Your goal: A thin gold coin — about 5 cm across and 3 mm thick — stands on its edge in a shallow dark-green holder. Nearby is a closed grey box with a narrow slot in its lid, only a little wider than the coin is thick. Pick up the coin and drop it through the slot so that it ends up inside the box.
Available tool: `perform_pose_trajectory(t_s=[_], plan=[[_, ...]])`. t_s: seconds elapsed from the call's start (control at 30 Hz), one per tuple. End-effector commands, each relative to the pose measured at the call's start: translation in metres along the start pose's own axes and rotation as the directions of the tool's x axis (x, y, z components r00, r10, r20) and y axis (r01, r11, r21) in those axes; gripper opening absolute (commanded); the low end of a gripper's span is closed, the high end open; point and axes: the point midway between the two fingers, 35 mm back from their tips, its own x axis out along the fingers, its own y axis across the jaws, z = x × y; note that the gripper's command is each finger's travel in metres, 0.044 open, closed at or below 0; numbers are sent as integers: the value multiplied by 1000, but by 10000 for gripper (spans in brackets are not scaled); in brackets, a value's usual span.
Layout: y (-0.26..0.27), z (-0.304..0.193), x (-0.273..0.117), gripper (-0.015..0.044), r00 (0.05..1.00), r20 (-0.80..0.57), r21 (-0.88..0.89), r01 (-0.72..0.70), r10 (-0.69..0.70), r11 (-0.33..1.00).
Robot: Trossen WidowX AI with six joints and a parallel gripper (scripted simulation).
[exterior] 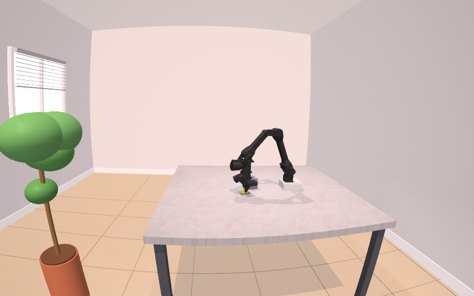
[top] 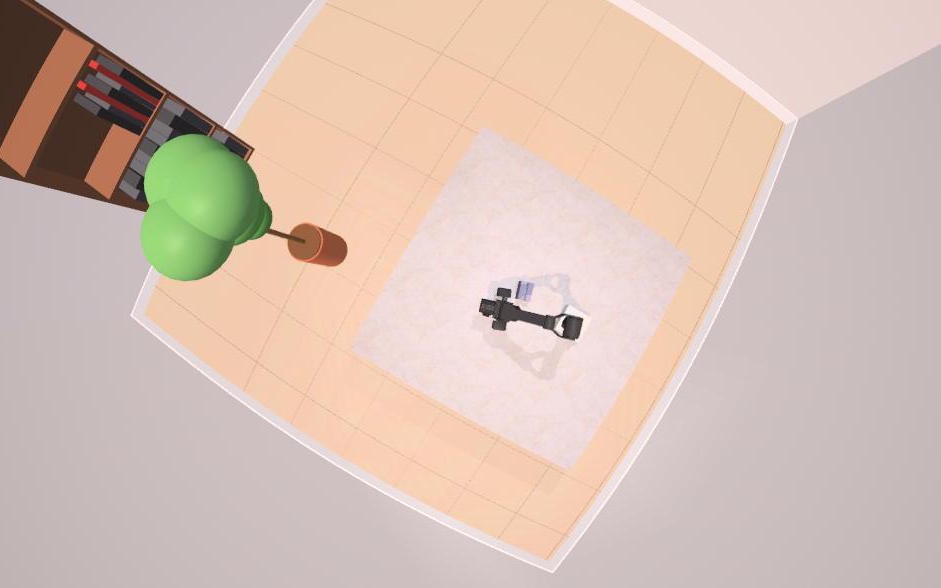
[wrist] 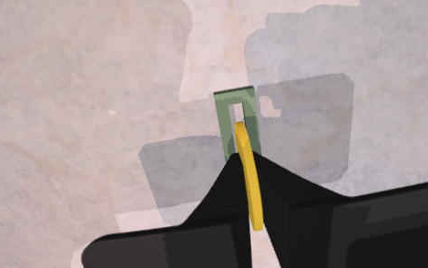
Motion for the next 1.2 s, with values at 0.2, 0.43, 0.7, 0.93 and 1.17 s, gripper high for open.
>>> perform_pose_trajectory(t_s=[0.2, 0.43, 0.7, 0.93, 1.17], plan=[[-1, 3, -15, 0, 1000, 2, -3, 3, -3, 1000], [-1, 4, -33, 0, 1000, 2, -3, 3, -3, 1000], [0, 5, -53, 0, 1000, 2, -3, 3, -3, 1000], [0, 4, -71, 0, 1000, 2, -3, 3, -3, 1000], [0, 2, -89, 0, 1000, 2, -3, 3, -3, 1000]])
